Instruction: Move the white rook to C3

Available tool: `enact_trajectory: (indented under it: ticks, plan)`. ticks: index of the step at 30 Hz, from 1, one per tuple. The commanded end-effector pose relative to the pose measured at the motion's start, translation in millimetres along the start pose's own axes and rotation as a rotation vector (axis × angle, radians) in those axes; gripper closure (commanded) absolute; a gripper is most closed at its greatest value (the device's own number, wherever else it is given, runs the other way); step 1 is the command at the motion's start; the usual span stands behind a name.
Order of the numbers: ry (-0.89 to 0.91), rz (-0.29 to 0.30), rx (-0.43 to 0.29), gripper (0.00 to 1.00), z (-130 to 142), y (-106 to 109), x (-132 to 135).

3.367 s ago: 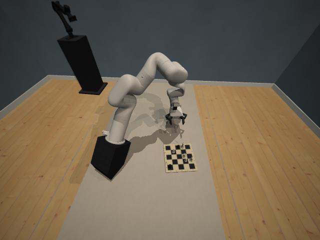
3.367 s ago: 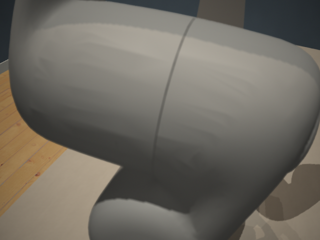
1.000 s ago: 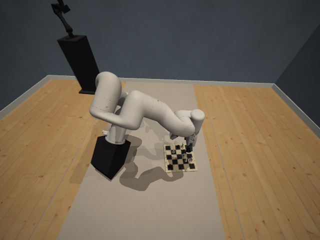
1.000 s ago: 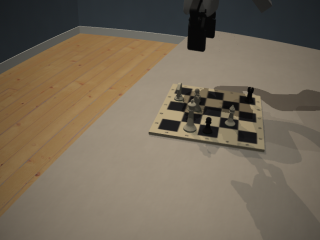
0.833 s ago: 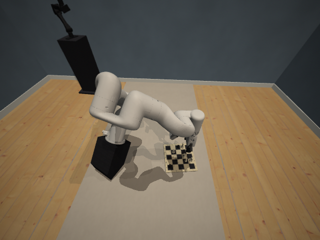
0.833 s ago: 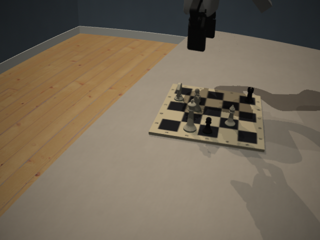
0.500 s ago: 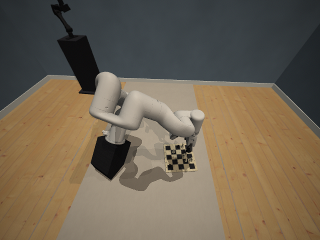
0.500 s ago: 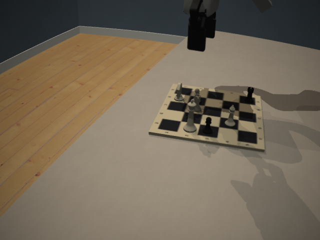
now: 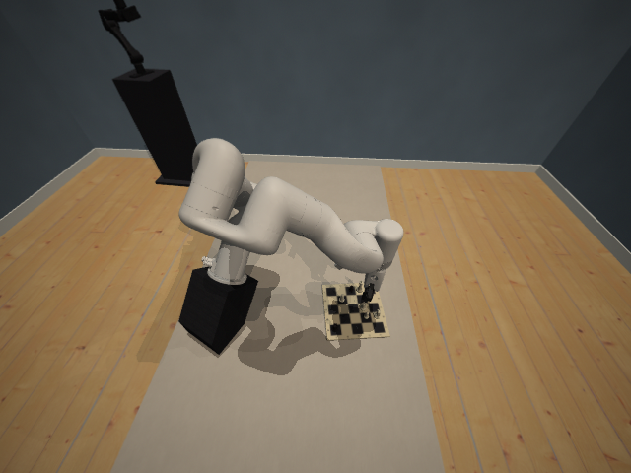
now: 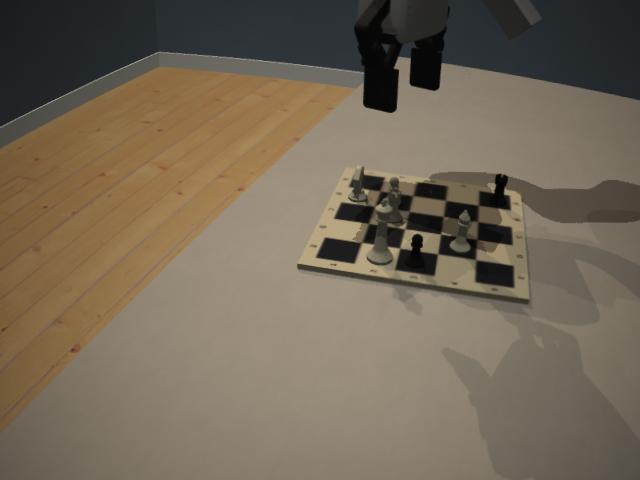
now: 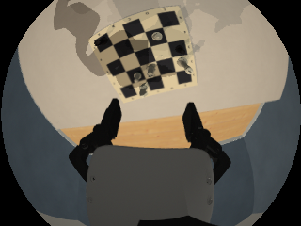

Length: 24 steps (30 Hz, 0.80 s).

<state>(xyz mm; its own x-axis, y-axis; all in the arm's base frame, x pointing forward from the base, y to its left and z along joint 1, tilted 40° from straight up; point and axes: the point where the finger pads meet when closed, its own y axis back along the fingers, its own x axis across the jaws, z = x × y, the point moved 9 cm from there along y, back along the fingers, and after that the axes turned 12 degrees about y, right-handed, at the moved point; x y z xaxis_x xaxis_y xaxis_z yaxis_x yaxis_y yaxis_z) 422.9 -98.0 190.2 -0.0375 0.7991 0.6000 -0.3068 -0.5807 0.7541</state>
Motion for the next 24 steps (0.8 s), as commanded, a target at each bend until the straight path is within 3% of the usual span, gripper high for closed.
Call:
enact_trajectory:
  ticks: [1,8,10,11,19,20,24]
  plan:
    - [-0.279,-0.001,-0.001,0.00,0,-15,3]
    - [-0.582,0.010,0.004,0.00,1,-30,-4]
    - [-0.582,0.010,0.004,0.00,1,-30,-4]
    - [-0.711,0.012,0.004,0.00,2,-31,-5]
    - [-1.041,0.012,-0.006,0.00,2,-34,-8]
    - [-1.085,0.010,-0.009,0.63,2,-34,-8]
    - [-1.256,-0.001,-0.023,0.63,1,-34,-6]
